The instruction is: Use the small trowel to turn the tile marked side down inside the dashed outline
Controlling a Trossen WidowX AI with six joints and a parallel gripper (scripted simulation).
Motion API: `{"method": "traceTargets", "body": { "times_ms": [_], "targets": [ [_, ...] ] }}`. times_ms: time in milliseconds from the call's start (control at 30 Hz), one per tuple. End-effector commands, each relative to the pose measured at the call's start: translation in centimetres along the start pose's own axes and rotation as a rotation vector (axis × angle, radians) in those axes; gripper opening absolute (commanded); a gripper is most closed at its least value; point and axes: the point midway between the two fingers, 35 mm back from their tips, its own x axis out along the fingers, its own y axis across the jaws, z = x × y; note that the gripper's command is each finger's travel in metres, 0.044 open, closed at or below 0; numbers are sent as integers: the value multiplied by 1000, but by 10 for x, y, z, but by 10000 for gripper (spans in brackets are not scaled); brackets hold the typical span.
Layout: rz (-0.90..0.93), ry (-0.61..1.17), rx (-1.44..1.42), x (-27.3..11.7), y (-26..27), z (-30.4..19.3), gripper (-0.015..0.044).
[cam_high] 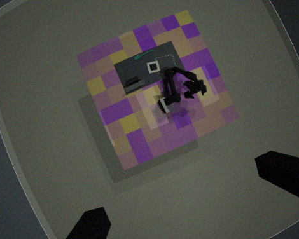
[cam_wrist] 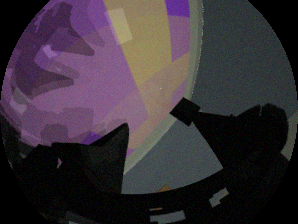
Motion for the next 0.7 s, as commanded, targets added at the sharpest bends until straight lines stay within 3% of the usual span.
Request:
{"method": "traceTargets", "body": {
  "times_ms": [0,333,667],
  "targets": [
    [1,4,4,0,0,-1,374],
    [74,240,207,-2,-8,-52,111],
    [129,407,349,-9,-4,-96,100]
  ]
}}
